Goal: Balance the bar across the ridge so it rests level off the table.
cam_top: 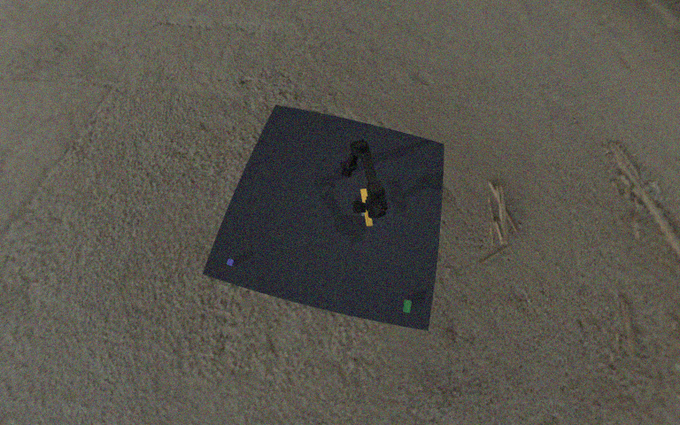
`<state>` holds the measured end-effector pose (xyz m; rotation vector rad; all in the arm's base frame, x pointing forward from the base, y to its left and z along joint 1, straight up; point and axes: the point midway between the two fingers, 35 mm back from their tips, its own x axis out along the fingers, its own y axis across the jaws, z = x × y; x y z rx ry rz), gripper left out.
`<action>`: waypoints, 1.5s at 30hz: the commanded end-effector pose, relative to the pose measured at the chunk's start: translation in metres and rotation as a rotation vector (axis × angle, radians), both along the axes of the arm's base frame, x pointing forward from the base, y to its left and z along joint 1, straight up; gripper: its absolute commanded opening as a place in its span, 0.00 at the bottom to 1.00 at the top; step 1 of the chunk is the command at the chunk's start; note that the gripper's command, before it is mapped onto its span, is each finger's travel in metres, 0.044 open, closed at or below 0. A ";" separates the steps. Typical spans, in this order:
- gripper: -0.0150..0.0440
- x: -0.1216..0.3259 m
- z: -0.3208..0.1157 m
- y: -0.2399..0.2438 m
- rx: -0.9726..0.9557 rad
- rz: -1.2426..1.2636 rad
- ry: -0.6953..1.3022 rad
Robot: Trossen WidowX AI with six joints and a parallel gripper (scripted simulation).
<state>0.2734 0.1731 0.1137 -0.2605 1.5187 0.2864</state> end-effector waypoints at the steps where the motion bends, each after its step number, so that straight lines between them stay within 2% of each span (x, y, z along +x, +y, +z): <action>1: 0.54 0.000 0.000 0.000 0.000 0.000 0.000; 45: 0.57 0.000 0.000 0.000 0.000 0.000 0.000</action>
